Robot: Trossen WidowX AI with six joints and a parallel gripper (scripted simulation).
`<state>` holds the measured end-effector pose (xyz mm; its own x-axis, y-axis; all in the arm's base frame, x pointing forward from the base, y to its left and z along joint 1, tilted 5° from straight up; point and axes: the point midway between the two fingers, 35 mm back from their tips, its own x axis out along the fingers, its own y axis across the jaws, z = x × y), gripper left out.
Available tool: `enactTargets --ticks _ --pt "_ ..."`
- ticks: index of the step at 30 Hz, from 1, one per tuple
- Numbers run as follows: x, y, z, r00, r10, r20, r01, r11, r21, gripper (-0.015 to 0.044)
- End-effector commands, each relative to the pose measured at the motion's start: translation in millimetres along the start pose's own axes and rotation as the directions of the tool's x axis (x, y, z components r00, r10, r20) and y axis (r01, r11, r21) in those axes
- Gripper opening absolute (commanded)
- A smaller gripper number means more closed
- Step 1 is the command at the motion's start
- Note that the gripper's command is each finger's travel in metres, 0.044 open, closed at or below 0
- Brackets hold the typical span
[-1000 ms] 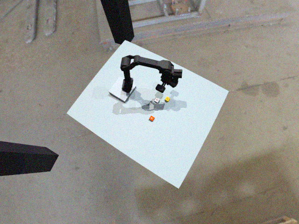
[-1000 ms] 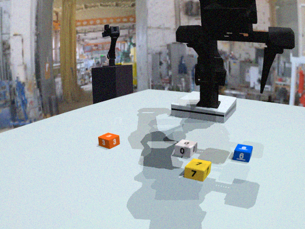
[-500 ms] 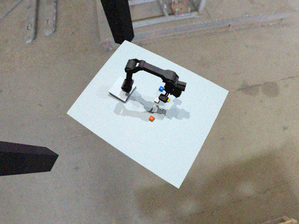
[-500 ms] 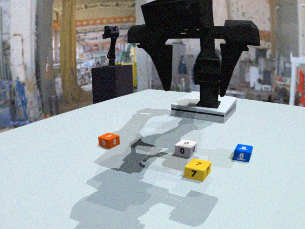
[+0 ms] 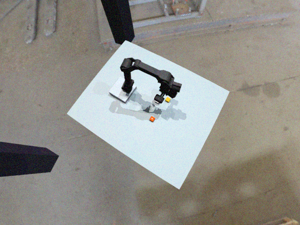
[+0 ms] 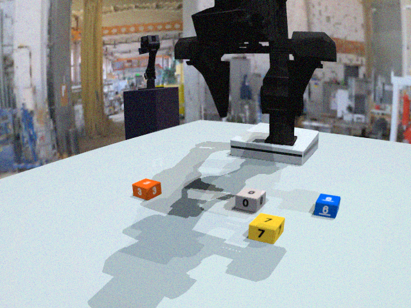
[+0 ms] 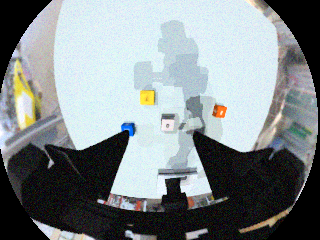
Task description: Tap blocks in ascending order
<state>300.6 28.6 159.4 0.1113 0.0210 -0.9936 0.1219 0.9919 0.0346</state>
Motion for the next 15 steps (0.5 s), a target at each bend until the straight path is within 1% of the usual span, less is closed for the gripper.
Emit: enactTargets --ticks 1,6,8,13,15 --pt "2.0 -16.9 -30.9 1.000 0.001 -0.001 -0.001 1.000 0.002 0.0400" --pt "2.2 -17.8 -32.7 1.000 0.001 -0.002 -0.001 1.000 0.002 0.0400" --pt "10.9 -17.6 -31.5 1.000 0.001 -0.002 -0.001 1.000 0.002 0.0348" --pt "75.1 -17.5 -31.8 1.000 0.001 -0.002 -0.001 1.000 0.002 0.0216" --pt "83.3 -17.7 -33.1 1.000 0.001 -0.002 -0.001 1.000 0.002 0.0164"
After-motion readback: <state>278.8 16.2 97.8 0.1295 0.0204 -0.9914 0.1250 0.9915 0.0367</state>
